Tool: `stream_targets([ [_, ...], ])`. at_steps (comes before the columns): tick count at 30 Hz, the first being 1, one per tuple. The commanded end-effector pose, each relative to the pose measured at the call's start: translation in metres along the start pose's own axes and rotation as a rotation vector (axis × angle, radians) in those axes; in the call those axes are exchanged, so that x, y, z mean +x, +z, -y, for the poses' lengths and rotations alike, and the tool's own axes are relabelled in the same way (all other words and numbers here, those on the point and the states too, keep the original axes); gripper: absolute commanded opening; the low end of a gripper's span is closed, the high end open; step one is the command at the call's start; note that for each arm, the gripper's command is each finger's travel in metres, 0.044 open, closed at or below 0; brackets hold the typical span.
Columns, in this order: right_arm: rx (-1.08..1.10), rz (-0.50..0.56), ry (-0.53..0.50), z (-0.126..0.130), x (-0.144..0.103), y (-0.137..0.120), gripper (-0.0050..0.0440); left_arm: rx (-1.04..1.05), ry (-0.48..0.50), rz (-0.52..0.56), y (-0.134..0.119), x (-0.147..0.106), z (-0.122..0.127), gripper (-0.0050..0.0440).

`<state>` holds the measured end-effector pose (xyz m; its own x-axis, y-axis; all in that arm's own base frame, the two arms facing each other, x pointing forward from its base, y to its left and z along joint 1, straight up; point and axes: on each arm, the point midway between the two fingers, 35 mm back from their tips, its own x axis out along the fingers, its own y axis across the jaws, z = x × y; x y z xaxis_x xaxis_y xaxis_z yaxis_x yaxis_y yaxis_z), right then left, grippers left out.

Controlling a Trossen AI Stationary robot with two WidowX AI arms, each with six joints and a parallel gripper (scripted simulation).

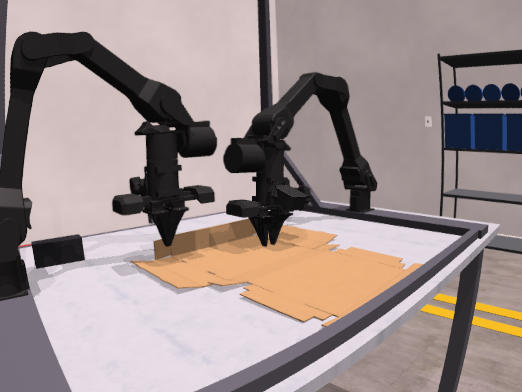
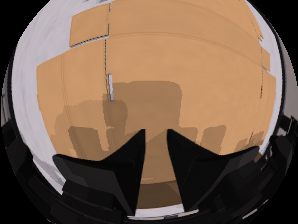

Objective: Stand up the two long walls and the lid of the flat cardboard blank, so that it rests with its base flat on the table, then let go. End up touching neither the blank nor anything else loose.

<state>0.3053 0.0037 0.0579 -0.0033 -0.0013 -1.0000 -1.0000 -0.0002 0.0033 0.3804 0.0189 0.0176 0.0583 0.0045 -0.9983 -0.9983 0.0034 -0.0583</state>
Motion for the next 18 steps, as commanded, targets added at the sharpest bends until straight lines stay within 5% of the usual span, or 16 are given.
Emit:
stream_targets([
  [1,-0.004,0.004,-0.027,0.0042,-0.0084,0.0004,0.0000,0.000,0.026,-0.001,-0.0004,0.0092,-0.0061,0.0099],
  [18,-0.004,0.004,-0.027,0.0038,-0.0164,0.0003,0.0019,0.000,0.026,-0.001,0.0000,0.0035,-0.0002,0.0099],
])
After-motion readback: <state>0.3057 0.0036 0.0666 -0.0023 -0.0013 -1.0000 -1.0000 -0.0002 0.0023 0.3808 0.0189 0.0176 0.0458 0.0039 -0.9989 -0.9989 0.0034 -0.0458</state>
